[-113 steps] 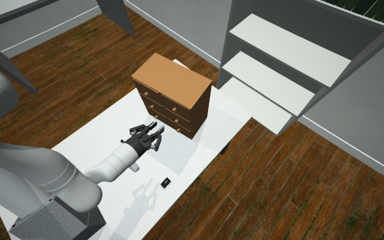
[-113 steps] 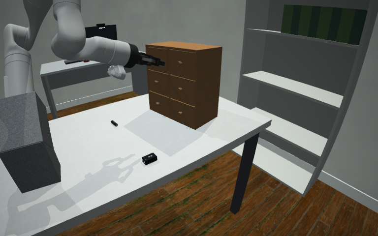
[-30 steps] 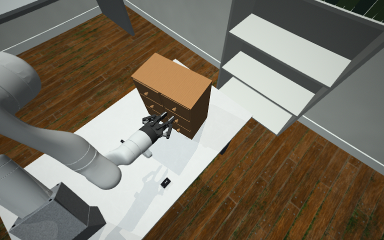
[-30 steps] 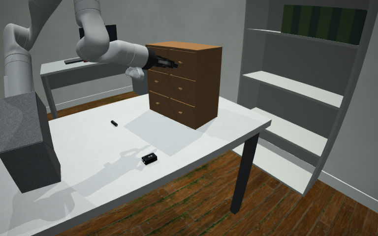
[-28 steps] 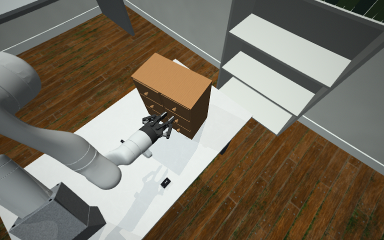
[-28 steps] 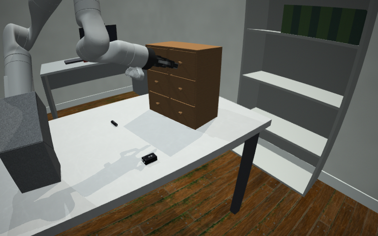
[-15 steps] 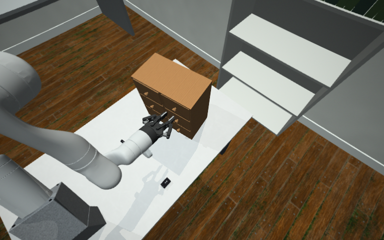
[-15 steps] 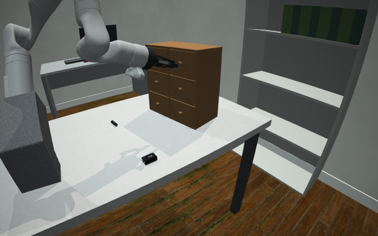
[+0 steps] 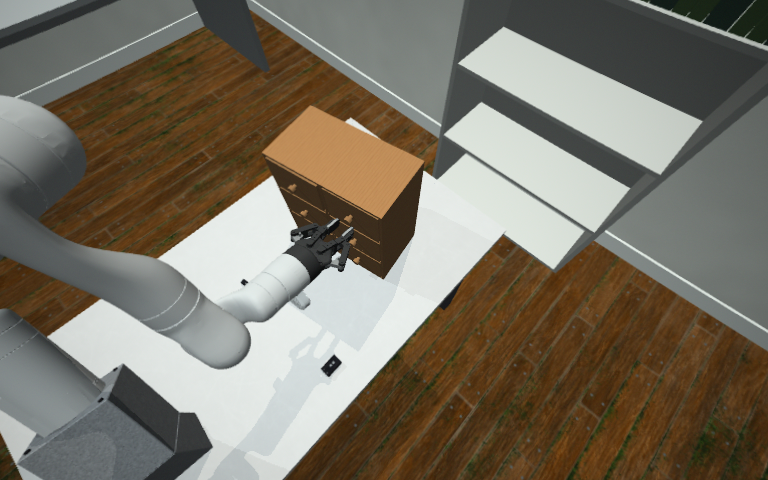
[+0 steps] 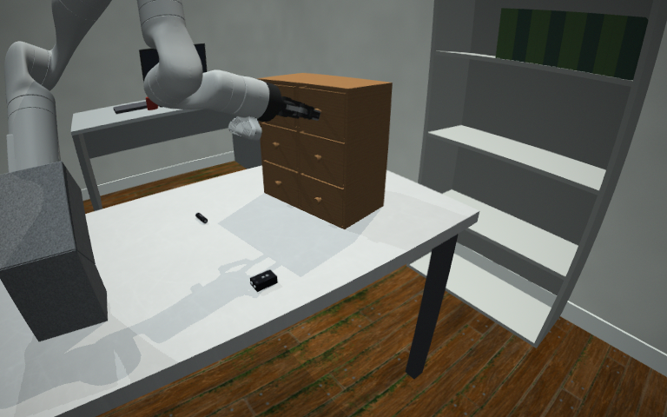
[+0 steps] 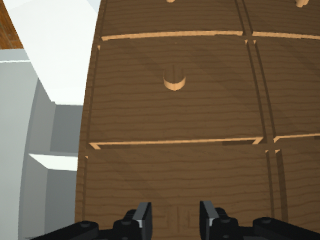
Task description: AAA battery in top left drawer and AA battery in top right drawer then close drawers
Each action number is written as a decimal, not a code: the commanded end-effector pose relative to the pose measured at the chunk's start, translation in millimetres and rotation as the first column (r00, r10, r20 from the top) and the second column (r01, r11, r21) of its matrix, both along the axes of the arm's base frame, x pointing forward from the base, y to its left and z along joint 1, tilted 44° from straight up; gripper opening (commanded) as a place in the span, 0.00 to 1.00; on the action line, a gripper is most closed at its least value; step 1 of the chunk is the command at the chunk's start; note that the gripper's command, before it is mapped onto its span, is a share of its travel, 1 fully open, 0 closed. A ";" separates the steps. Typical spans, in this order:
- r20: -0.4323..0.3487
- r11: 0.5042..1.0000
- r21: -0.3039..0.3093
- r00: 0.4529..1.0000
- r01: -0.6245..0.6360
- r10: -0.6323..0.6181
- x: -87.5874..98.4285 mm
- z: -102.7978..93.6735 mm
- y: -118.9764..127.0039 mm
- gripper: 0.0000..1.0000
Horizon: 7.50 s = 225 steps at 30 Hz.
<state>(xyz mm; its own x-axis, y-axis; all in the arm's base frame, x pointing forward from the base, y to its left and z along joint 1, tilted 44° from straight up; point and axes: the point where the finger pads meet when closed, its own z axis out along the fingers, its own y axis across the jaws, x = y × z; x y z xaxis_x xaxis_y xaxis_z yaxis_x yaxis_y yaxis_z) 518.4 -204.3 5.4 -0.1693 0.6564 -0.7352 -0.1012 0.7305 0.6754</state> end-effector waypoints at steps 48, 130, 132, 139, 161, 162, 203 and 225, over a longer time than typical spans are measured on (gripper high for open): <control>0.004 1.000 -0.005 1.000 -0.003 0.003 18.2 5.3 -0.5 0.13; 0.004 1.000 -0.005 1.000 -0.003 0.003 -40.3 -6.8 2.1 0.13; 0.004 1.000 -0.005 1.000 -0.003 0.003 -41.8 -7.1 2.2 0.13; 0.004 1.000 -0.005 1.000 -0.003 0.003 -45.4 -7.8 2.3 0.13; 0.004 1.000 -0.005 1.000 -0.003 0.003 -47.0 -8.1 2.4 0.13; 0.004 1.000 -0.005 1.000 -0.003 0.003 -47.0 -8.1 2.4 0.13; 0.004 1.000 -0.005 1.000 -0.003 0.003 -96.6 -18.2 4.4 0.33; 0.004 1.000 -0.005 1.000 -0.003 0.003 -148.4 -14.0 -6.9 0.33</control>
<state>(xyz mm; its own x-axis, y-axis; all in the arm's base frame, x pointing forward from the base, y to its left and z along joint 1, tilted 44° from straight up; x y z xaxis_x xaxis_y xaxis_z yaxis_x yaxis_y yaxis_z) 370.2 -209.9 -9.2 -0.1706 0.6528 -0.7381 -0.1071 0.7323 0.6725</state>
